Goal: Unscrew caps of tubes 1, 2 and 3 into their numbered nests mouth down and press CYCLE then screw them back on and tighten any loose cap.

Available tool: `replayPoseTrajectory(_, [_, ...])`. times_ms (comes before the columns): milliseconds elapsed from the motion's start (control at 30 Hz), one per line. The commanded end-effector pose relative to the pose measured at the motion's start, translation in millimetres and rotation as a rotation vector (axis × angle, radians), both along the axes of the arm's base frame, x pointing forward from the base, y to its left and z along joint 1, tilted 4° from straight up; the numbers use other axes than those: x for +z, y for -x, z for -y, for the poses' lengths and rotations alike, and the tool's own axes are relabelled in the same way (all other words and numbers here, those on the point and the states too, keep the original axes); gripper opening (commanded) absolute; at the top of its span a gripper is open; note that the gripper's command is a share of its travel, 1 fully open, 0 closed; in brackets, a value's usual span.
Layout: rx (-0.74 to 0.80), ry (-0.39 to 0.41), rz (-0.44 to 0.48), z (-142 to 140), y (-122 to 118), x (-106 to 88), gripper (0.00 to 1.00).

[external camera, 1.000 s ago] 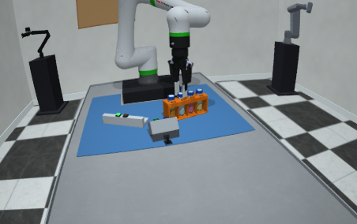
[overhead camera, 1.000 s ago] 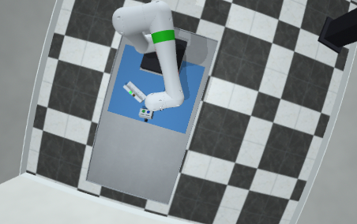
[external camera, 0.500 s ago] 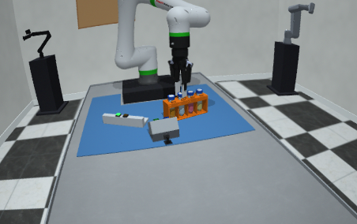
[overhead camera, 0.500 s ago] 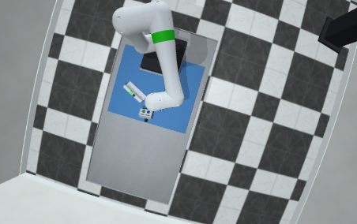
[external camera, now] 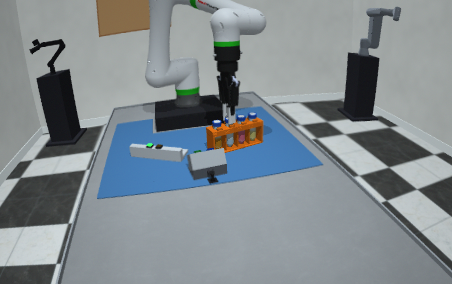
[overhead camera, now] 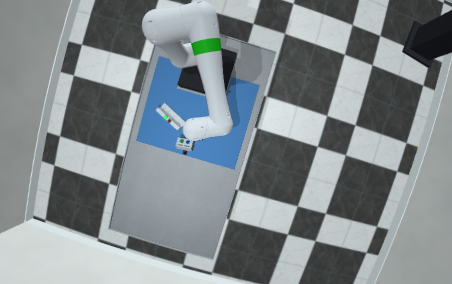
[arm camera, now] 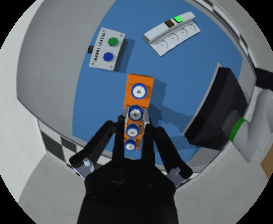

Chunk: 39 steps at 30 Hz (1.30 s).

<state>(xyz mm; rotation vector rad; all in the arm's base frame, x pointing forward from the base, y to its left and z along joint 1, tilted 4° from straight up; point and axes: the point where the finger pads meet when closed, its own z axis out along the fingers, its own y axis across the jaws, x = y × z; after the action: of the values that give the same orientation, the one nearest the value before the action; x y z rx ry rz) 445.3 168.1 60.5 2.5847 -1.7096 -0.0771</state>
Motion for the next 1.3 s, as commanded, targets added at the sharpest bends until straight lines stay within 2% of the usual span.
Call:
replayPoseTrajectory(0, [-0.153,0.014,0.005,-0.4,-0.1,-0.6,0.00])
replayPoseTrajectory(233, [-0.386,0.029,0.007,-0.4,0.0,-0.9,0.00])
replayPoseTrajectory(433, [-0.404,0.030,0.007,-0.4,0.0,-1.0,0.00])
replayPoseTrajectory(467, [-0.404,0.030,0.007,-0.4,0.0,-1.0,0.35])
replayPoseTrajectory(867, [-0.404,0.030,0.007,-0.4,0.0,-1.0,0.35])
replayPoseTrajectory(1267, [0.075,0.000,0.003,-0.4,-0.1,0.0,0.35])
